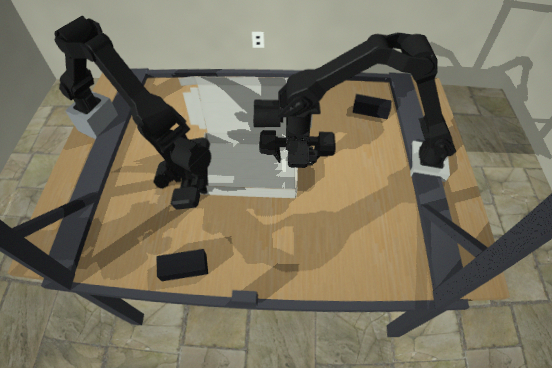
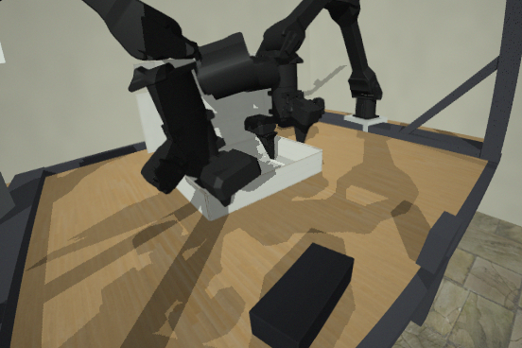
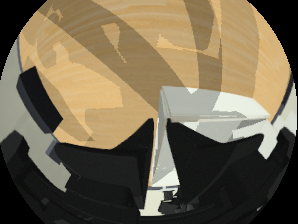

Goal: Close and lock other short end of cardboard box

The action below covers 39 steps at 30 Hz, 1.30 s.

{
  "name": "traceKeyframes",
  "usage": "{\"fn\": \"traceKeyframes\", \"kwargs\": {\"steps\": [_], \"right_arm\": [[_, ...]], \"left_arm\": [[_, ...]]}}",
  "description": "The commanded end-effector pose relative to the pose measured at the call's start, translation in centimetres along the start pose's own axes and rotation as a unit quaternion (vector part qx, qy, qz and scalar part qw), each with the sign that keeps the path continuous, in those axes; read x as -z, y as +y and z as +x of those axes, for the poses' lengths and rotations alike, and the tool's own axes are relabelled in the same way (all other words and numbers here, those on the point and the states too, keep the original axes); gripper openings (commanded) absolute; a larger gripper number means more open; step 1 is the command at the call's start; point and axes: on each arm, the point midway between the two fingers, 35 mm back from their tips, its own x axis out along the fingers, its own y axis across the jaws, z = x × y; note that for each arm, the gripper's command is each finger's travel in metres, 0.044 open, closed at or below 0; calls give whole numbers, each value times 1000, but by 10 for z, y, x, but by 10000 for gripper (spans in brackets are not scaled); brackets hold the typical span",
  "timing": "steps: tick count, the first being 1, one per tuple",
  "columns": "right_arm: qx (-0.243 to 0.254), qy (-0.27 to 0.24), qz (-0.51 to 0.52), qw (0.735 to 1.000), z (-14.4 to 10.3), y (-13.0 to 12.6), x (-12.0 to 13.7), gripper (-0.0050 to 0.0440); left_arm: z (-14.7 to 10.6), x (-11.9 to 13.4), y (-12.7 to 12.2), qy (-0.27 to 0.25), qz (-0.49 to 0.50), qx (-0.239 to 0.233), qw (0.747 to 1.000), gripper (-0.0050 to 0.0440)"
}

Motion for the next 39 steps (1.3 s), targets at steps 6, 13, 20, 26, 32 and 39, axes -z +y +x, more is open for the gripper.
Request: {"fn": "traceKeyframes", "kwargs": {"steps": [6,13,20,26,32,39], "right_arm": [[15,-1,2,1000,-9,-5,0,440],[15,-1,2,1000,-11,-5,0,440],[15,-1,2,1000,-75,-3,1,440],[15,-1,2,1000,-79,-3,1,440],[15,-1,2,1000,-79,-3,1,440],[15,-1,2,1000,-79,-1,-1,440]], "left_arm": [[-12,8,4,13,-4,-10,1000,64],[-12,8,4,13,-4,-10,1000,64],[-12,8,4,13,-4,-10,1000,64],[-12,8,4,13,-4,-10,1000,64],[-12,8,4,13,-4,-10,1000,64],[-12,8,4,13,-4,-10,1000,64]]}}
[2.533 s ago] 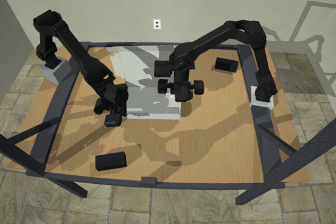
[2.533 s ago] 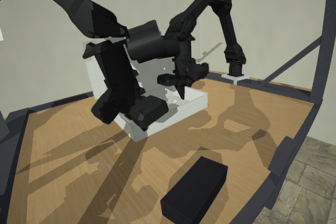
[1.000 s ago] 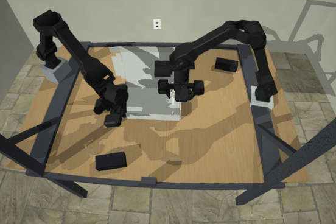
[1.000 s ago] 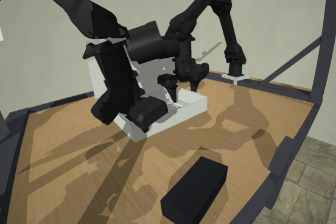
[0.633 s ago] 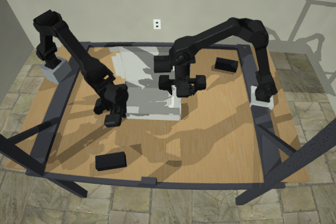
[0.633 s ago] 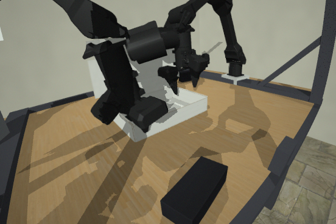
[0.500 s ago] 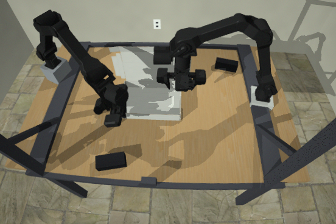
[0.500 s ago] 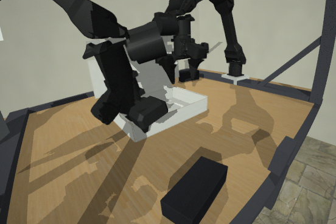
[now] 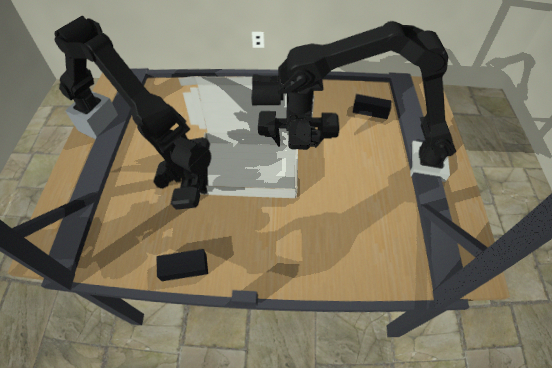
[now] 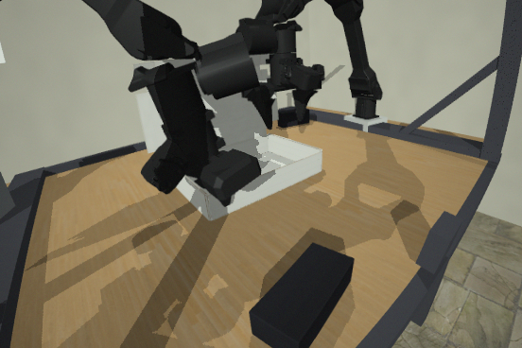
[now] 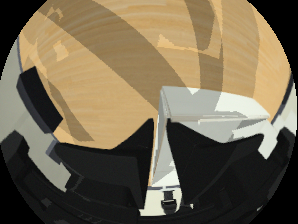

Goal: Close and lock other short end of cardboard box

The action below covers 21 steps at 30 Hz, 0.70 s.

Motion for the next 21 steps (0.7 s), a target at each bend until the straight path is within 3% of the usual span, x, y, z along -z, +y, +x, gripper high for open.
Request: {"fn": "traceKeyframes", "kwargs": {"steps": [1,6,8,10,19,21], "right_arm": [[15,-1,1,1000,-11,1,-5,440],[13,-3,1,1000,-16,35,-45,440],[13,-3,1,1000,-16,35,-45,440],[13,-3,1,1000,-18,51,-59,440],[13,-3,1,1000,-18,55,-61,440],[13,-3,1,1000,-18,55,-61,393]], "left_arm": [[-12,8,4,13,-4,-10,1000,64],[-12,8,4,13,-4,-10,1000,64],[-12,8,4,13,-4,-10,1000,64],[-12,8,4,13,-4,-10,1000,64],[-12,8,4,13,-4,-10,1000,64],[-18,11,4,13,-4,-10,1000,64]]}}
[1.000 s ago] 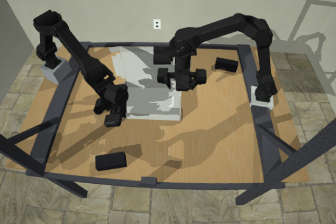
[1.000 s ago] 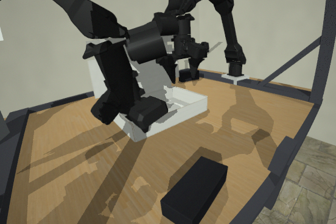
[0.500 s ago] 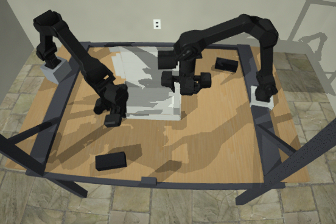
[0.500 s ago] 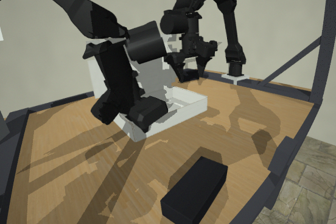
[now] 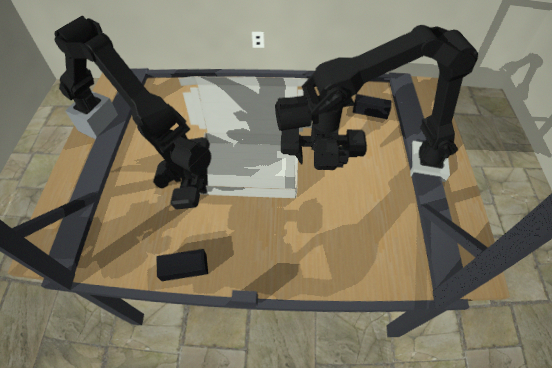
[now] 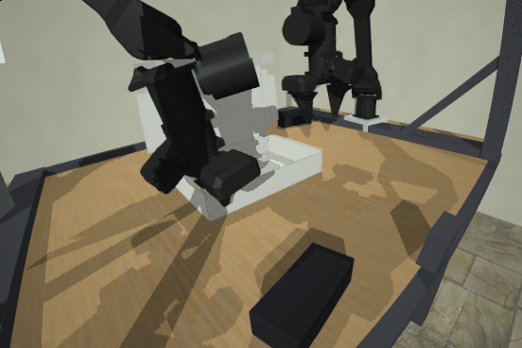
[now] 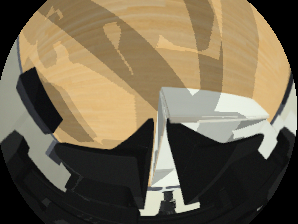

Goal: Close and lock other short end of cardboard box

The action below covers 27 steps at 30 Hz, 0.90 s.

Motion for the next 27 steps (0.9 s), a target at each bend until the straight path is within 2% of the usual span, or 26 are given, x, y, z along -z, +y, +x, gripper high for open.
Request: {"fn": "traceKeyframes", "kwargs": {"steps": [1,2,4,6,8,18,27], "right_arm": [[12,-2,2,1000,-7,0,-1,369],[12,-2,2,1000,-7,0,-1,345],[12,-2,2,1000,-7,0,-1,345],[12,-2,2,1000,-7,0,-1,297],[12,-2,2,1000,-7,0,-1,249],[12,-2,2,1000,-7,0,-1,9],[12,-2,2,1000,-7,0,-1,0]], "left_arm": [[-24,13,5,15,-4,-12,1000,64],[-32,16,5,15,-4,-12,1000,64],[-32,16,5,15,-4,-12,1000,64],[-54,22,5,15,-4,-12,1000,64],[-65,24,4,15,-4,-12,1000,64],[-65,24,4,15,-4,-12,1000,64],[-64,23,4,15,-3,-10,1000,64]]}}
